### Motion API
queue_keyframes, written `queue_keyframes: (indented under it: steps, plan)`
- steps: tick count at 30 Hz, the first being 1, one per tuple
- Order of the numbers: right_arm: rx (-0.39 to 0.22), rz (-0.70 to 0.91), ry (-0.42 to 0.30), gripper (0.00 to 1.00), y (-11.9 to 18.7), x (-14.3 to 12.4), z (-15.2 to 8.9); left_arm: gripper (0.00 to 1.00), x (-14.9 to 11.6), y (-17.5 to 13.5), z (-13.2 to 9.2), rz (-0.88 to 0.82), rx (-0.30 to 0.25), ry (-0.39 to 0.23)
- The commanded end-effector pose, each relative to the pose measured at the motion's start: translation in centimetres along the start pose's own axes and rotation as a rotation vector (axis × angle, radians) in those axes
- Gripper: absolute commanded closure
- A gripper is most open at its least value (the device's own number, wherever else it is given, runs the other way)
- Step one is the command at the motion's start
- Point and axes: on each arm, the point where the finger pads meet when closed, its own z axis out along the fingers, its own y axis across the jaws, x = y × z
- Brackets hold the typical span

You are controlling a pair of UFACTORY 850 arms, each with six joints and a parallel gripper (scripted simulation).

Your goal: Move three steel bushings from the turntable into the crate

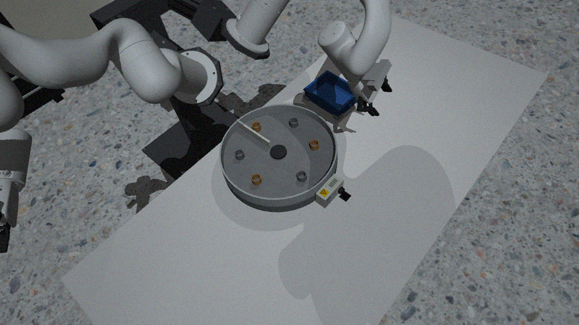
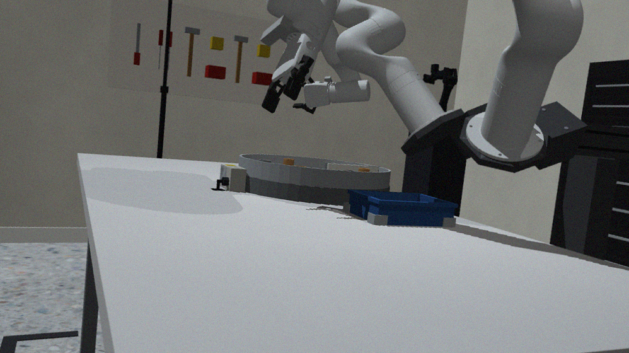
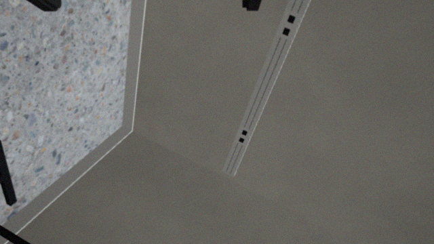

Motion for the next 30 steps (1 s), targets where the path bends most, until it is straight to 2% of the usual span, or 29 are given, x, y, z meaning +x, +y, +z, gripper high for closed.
queue_keyframes:
  steps: [1, 2, 4, 5, 6, 12, 19, 21, 22, 24, 27, 30]
  plan:
    - [0.011, 0.036, -0.060, 0.00, -1.2, -0.8, 0.8, 0.00, -4.3, 4.6, -3.0, 0.015, -0.103, -0.080]
    - [0.013, 0.049, -0.081, 0.00, -1.6, -1.1, 1.1, 0.00, -5.2, 5.5, -3.7, 0.018, -0.118, -0.094]
    - [0.013, 0.049, -0.081, 0.00, -1.6, -1.1, 1.1, 0.00, -5.2, 5.5, -3.7, 0.018, -0.118, -0.094]
    - [0.015, 0.062, -0.104, 0.00, -2.0, -1.4, 1.4, 0.00, -8.2, 7.8, -5.7, 0.027, -0.160, -0.136]
    - [0.017, 0.076, -0.130, 0.00, -2.4, -1.8, 1.6, 0.00, -8.9, 8.3, -6.1, 0.029, -0.170, -0.145]
    - [0.004, 0.176, -0.330, 0.00, -5.8, -4.7, 3.2, 0.00, -15.1, 12.0, -10.2, 0.046, -0.242, -0.234]
    - [-0.072, 0.267, -0.579, 0.00, -9.6, -8.4, 3.7, 0.00, -23.1, 15.1, -15.2, 0.062, -0.308, -0.345]
    - [-0.072, 0.267, -0.579, 0.00, -9.6, -8.4, 3.7, 0.00, -23.1, 15.1, -15.2, 0.062, -0.308, -0.345]
    - [-0.095, 0.280, -0.626, 0.00, -10.3, -9.0, 3.6, 0.00, -26.5, 16.0, -17.2, 0.067, -0.326, -0.385]
    - [-0.147, 0.301, -0.716, 0.00, -11.6, -10.3, 3.3, 0.00, -28.2, 16.2, -18.1, 0.069, -0.337, -0.414]
    - [-0.204, 0.313, -0.794, 0.00, -12.7, -11.3, 2.8, 0.00, -31.8, 16.9, -20.2, 0.070, -0.346, -0.441]
    - [-0.277, 0.320, -0.876, 0.00, -13.7, -12.3, 2.1, 0.00, -32.5, 17.1, -20.7, 0.070, -0.346, -0.441]
